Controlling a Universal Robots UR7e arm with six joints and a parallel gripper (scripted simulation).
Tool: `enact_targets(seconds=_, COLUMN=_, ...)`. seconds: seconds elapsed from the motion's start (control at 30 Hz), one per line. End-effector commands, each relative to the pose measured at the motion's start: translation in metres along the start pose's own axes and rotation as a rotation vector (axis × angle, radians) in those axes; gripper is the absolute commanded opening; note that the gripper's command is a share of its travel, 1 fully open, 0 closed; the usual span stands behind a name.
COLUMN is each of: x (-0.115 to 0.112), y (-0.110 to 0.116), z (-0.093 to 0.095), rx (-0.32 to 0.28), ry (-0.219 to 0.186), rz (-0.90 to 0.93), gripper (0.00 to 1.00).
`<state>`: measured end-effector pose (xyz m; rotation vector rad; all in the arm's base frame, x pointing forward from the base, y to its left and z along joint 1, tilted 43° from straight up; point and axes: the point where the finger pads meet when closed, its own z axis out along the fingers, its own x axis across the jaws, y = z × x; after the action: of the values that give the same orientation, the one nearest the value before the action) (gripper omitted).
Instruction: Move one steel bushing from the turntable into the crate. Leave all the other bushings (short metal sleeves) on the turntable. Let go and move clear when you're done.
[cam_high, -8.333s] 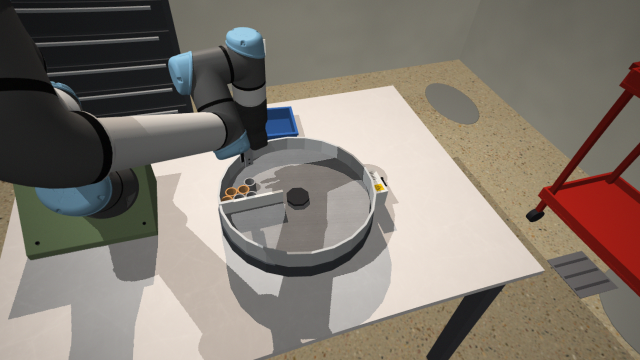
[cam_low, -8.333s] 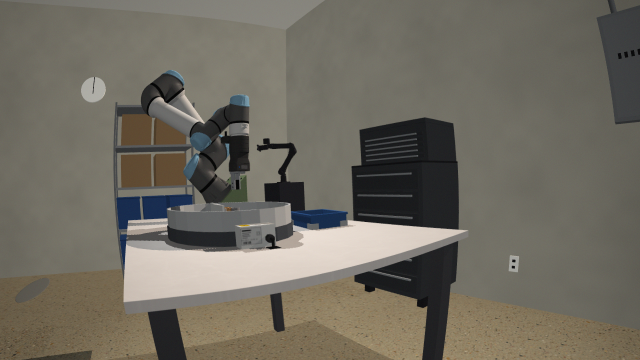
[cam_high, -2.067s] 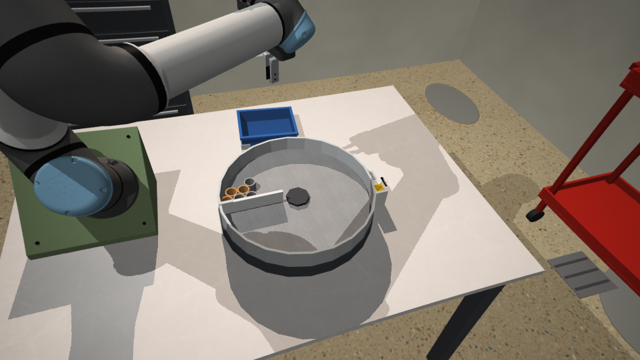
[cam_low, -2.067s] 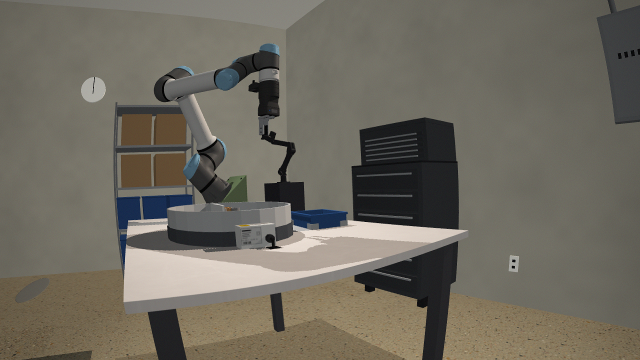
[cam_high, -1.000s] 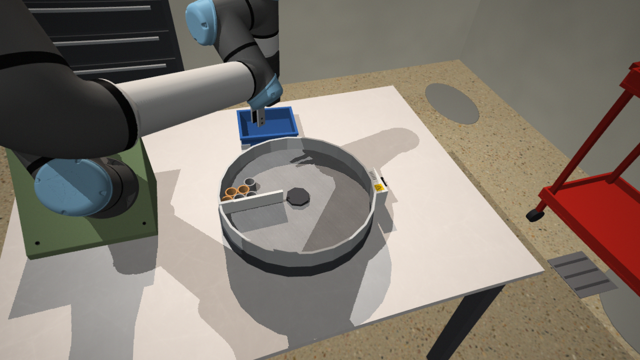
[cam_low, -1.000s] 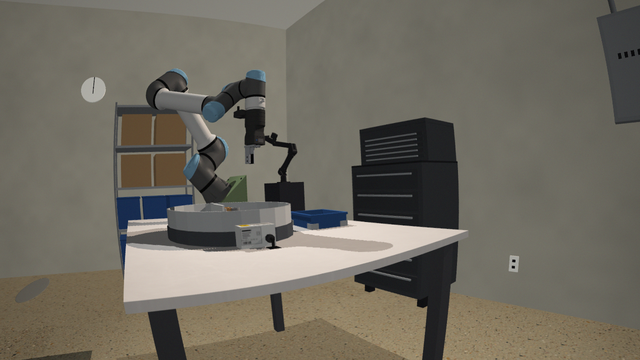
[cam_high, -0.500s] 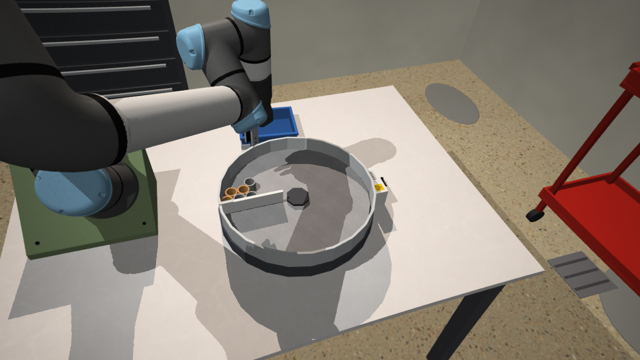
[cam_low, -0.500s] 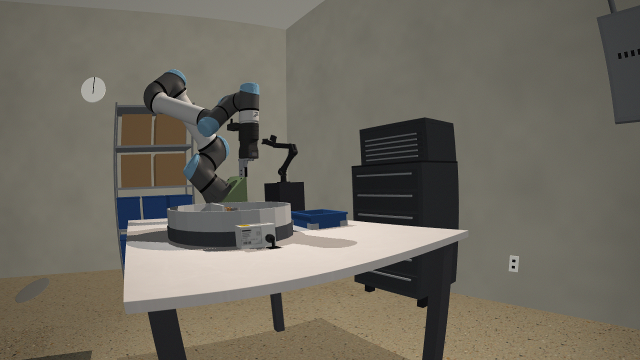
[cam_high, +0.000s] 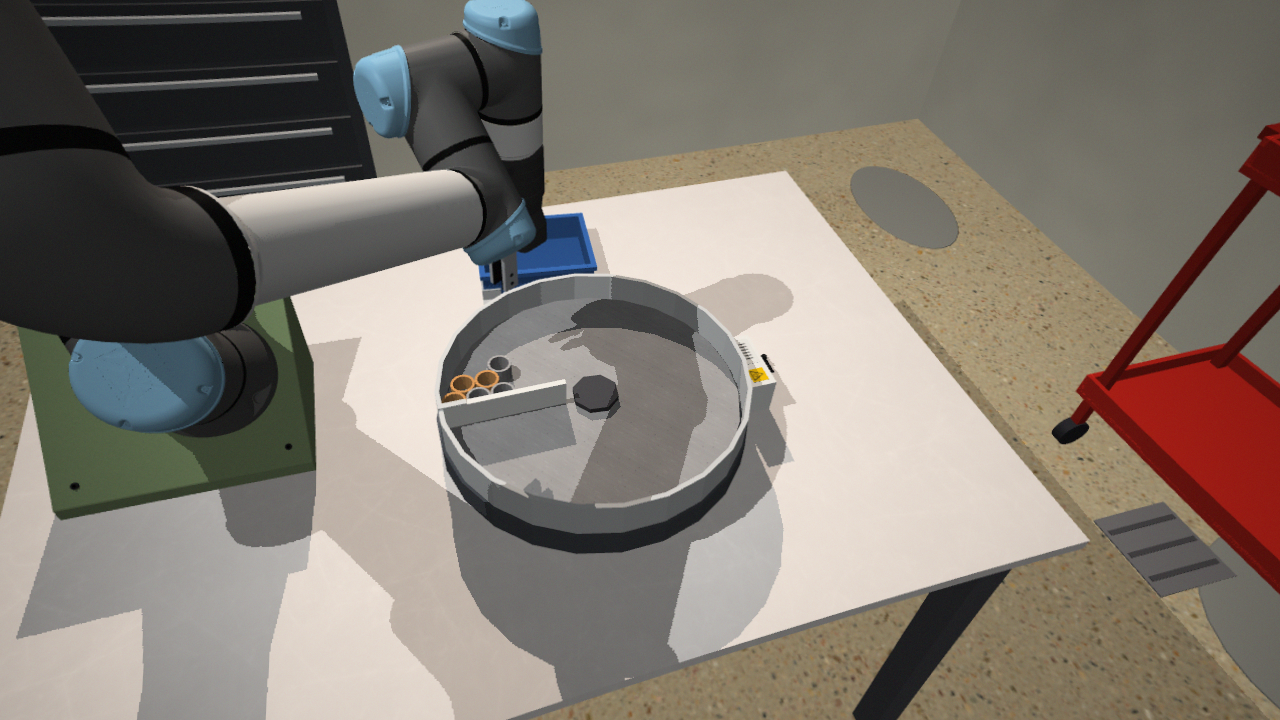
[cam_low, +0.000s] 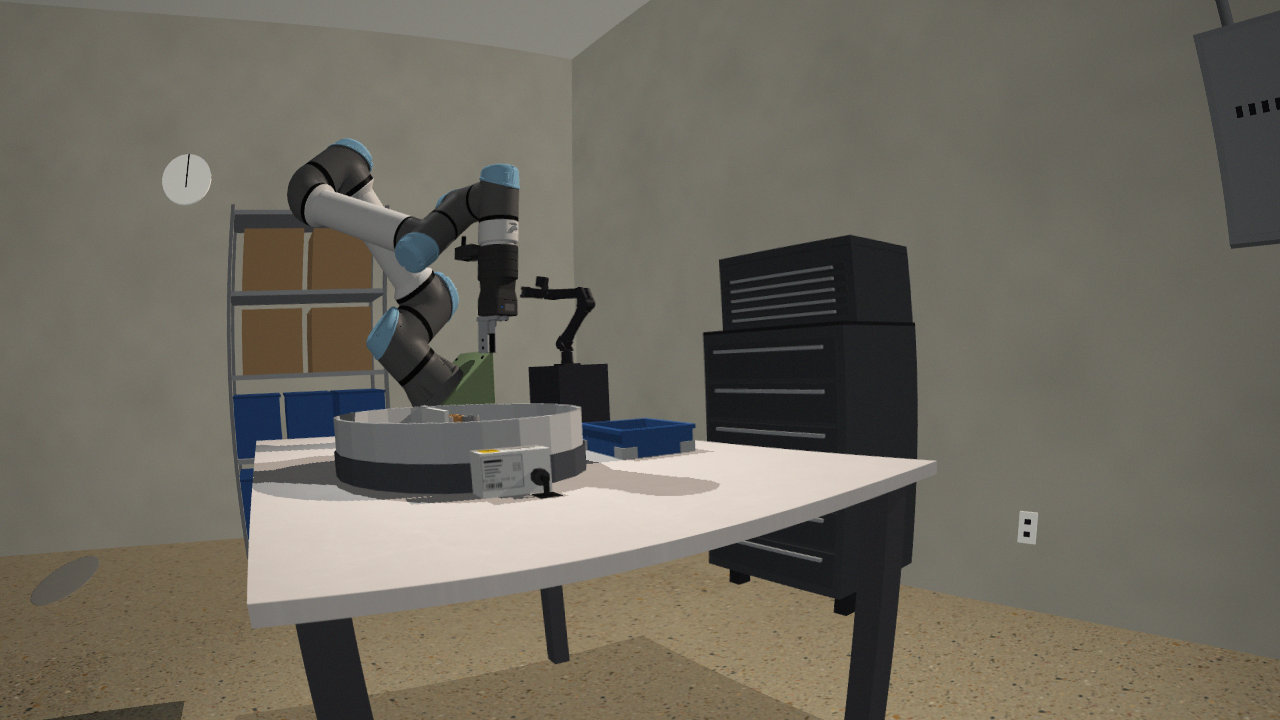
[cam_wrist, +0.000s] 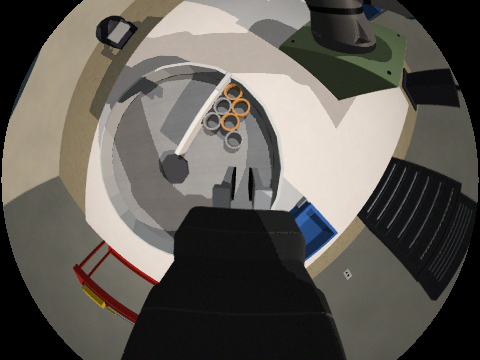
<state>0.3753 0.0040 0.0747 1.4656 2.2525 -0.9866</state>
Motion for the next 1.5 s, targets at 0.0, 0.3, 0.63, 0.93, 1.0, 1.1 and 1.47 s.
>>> enact_targets(seconds=0.0, x=-0.003, y=-0.031, z=0.051, rx=-0.001, ry=0.0, rz=-0.079, gripper=0.4)
enact_targets(seconds=0.3, x=-0.002, y=-0.014, z=0.025, rx=-0.006, ry=0.0, rz=-0.038, gripper=0.4)
enact_targets(seconds=0.63, x=-0.003, y=-0.018, z=0.031, rx=-0.007, ry=0.0, rz=-0.048, gripper=0.4)
enact_targets(seconds=0.93, x=-0.002, y=-0.018, z=0.032, rx=-0.008, ry=0.0, rz=-0.049, gripper=0.4)
enact_targets(seconds=1.0, x=-0.002, y=-0.018, z=0.032, rx=-0.008, ry=0.0, rz=-0.049, gripper=0.4)
enact_targets(seconds=1.1, x=-0.002, y=-0.018, z=0.032, rx=-0.008, ry=0.0, rz=-0.049, gripper=0.4)
enact_targets(seconds=1.47, x=-0.003, y=-0.018, z=0.032, rx=-0.008, ry=0.0, rz=-0.049, gripper=0.4)
